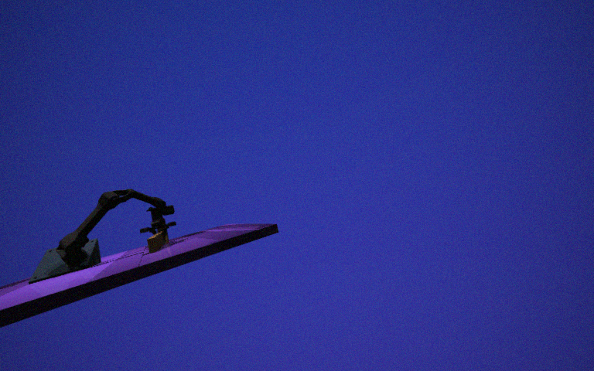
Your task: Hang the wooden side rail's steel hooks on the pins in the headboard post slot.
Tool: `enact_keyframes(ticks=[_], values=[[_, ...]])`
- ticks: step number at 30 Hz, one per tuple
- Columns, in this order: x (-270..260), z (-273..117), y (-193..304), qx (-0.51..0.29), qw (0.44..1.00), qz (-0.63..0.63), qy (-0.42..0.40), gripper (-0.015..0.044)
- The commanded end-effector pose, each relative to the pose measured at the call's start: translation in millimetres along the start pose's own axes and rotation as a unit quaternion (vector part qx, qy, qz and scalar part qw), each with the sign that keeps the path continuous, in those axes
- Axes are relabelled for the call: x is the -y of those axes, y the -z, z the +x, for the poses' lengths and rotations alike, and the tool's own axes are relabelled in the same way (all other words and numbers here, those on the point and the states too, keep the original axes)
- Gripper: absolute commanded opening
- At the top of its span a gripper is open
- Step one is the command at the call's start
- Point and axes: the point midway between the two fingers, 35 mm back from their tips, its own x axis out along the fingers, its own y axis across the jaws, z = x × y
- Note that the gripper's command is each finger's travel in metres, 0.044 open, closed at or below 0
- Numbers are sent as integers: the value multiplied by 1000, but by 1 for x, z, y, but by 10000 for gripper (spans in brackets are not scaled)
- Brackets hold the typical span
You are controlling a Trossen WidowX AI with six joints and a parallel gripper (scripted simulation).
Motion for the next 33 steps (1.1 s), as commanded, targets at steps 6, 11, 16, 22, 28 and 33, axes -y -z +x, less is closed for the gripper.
enact_keyframes(ticks=[6,11,16,22,28,33], values=[[-1,-3,3,-3,1000,2,-2,0],[-1,-3,3,-3,1000,2,-2,0],[0,-3,4,-3,1000,2,-2,0],[0,-3,5,-3,1000,2,-2,0],[0,-2,5,-3,1000,2,-2,0],[-1,-2,6,-3,1000,2,-2,0]])
